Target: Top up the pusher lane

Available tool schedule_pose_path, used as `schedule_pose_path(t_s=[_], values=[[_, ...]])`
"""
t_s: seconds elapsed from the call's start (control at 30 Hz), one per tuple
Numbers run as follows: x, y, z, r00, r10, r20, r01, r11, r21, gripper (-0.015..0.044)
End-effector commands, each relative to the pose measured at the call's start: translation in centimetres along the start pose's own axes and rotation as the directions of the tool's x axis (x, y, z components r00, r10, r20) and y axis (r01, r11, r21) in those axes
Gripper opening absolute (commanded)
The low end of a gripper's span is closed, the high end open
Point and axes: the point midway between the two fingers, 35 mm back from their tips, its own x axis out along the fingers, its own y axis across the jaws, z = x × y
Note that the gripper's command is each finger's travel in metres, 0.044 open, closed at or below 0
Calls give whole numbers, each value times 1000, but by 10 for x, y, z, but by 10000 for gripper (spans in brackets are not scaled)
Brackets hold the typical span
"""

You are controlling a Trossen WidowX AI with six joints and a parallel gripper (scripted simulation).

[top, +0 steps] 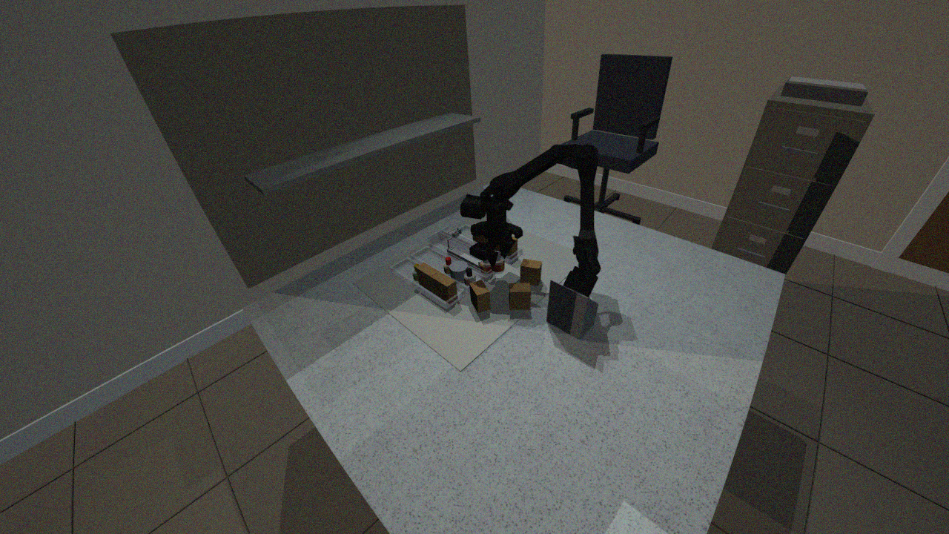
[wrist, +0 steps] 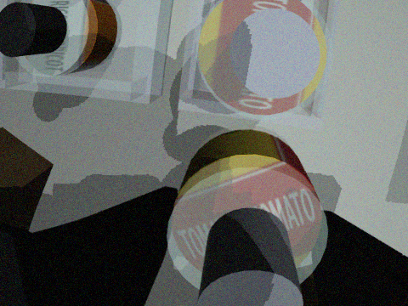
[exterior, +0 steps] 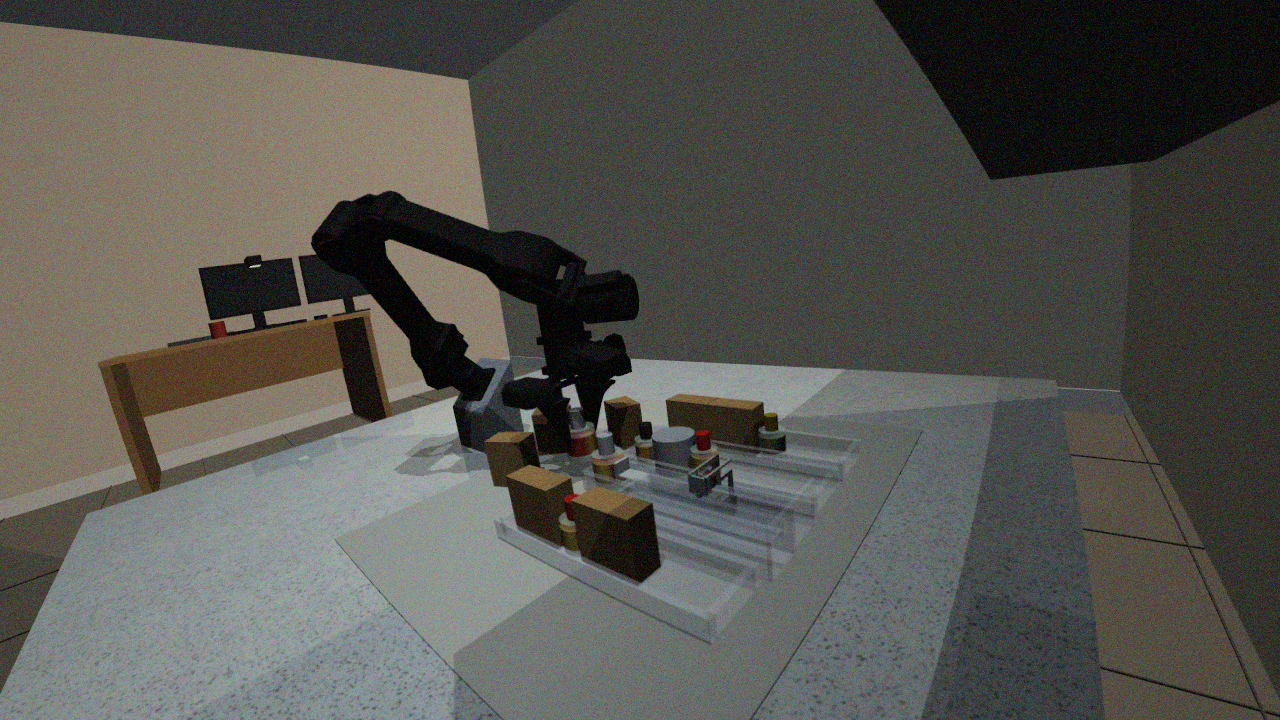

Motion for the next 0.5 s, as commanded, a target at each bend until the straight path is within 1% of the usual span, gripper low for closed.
schedule_pose_path(t_s=[0.0, 0.47], values=[[4, 1, -1, 1000, -5, -3, 5, 1000, -14, 0], [4, 2, 4, 1000, -5, -2, 5, 1000, -13, 0]])
